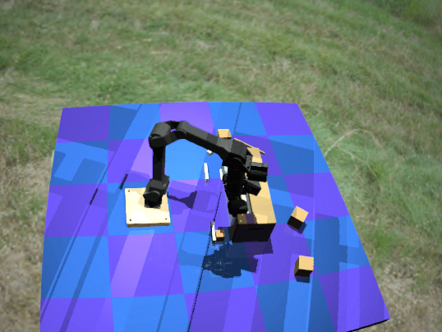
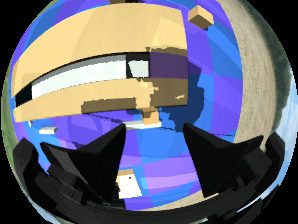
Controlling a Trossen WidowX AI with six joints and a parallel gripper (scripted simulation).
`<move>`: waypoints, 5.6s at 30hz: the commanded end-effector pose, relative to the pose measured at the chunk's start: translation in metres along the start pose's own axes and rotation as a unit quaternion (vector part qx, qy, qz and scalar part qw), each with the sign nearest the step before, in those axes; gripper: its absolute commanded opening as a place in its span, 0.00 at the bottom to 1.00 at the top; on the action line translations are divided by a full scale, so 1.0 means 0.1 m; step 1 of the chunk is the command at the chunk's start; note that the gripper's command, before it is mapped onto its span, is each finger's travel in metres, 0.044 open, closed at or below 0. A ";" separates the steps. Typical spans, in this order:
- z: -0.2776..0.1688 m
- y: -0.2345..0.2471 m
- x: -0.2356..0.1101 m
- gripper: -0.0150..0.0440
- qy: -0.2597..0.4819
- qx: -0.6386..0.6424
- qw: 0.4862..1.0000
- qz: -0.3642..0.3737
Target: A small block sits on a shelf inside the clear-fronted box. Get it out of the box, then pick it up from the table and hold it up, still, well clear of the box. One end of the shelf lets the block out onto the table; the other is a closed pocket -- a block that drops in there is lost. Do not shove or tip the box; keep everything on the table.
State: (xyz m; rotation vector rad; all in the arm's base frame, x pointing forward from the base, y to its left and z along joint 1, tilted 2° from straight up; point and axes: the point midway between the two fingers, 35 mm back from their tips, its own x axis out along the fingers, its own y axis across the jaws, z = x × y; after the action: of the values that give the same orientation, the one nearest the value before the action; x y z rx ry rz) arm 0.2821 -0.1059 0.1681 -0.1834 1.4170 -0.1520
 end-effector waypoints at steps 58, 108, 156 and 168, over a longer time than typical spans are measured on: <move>-0.28 -0.34 -0.10 0.74 0.095 0.982 -0.013 0.161; -0.40 -0.08 1.27 0.74 0.095 0.982 -0.013 0.161; -0.34 -0.13 0.49 0.25 0.075 0.981 -0.071 0.162; -0.45 -0.03 -0.15 0.25 0.039 0.961 -0.208 0.176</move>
State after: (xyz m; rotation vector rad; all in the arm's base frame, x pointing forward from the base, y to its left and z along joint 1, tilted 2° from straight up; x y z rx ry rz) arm 0.2432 -0.1134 0.1556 -2.5778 0.3671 1.5103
